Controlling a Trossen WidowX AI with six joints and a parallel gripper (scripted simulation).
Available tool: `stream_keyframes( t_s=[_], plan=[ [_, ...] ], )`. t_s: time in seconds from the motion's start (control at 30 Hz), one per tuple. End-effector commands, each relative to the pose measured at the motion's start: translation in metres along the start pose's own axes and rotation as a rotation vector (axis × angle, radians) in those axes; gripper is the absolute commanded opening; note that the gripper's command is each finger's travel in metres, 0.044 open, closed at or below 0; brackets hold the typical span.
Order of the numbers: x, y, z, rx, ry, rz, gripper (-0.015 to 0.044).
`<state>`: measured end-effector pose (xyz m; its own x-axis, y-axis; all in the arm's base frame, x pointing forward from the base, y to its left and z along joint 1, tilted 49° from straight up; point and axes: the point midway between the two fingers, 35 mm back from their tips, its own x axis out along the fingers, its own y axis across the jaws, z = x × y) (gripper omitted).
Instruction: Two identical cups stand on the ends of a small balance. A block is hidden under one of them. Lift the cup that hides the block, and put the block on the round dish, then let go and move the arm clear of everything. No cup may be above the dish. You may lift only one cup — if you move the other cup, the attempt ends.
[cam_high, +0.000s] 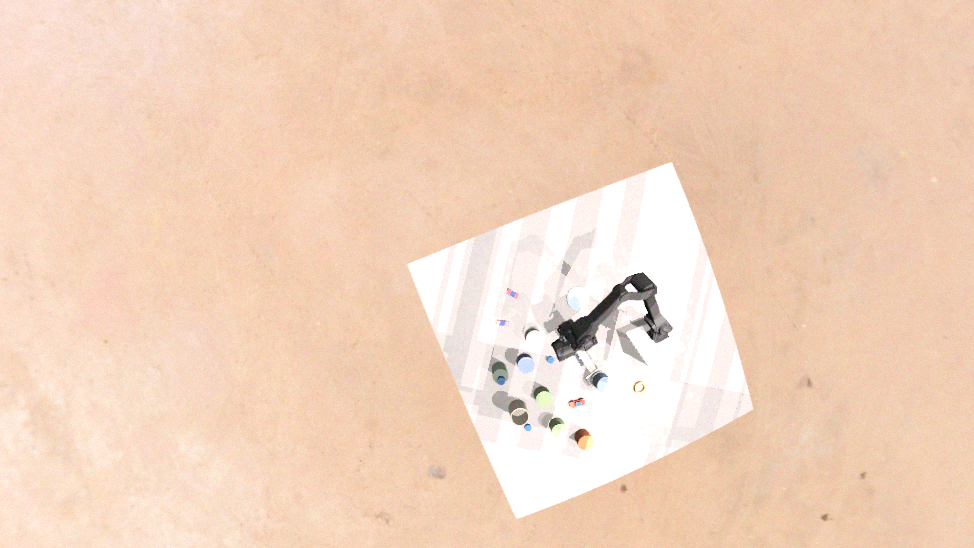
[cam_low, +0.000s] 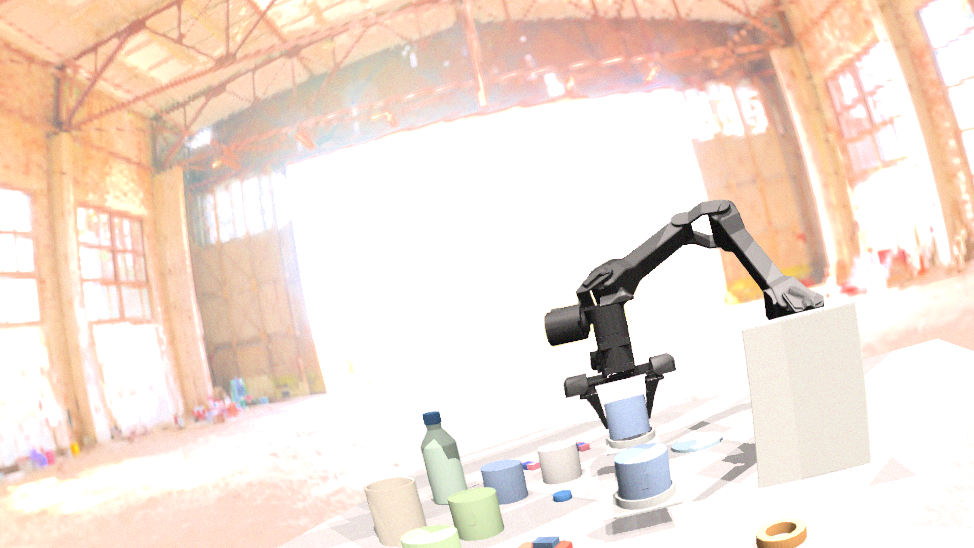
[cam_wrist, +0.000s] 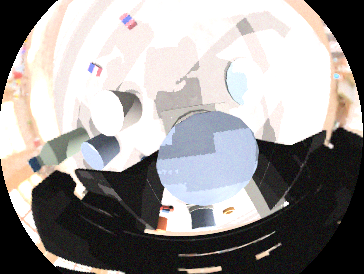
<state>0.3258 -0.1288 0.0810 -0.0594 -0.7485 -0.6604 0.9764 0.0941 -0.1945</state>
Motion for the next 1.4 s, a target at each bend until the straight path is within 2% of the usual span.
stream_keyframes(
  t_s=[0.0, 1.37],
  plan=[
    [-0.009, 0.005, 0.001, 0.010, 0.005, 0.019, 0.0000],
    [-0.061, 0.002, 0.000, 0.009, 0.004, 0.017, 0.0000]
  ],
)
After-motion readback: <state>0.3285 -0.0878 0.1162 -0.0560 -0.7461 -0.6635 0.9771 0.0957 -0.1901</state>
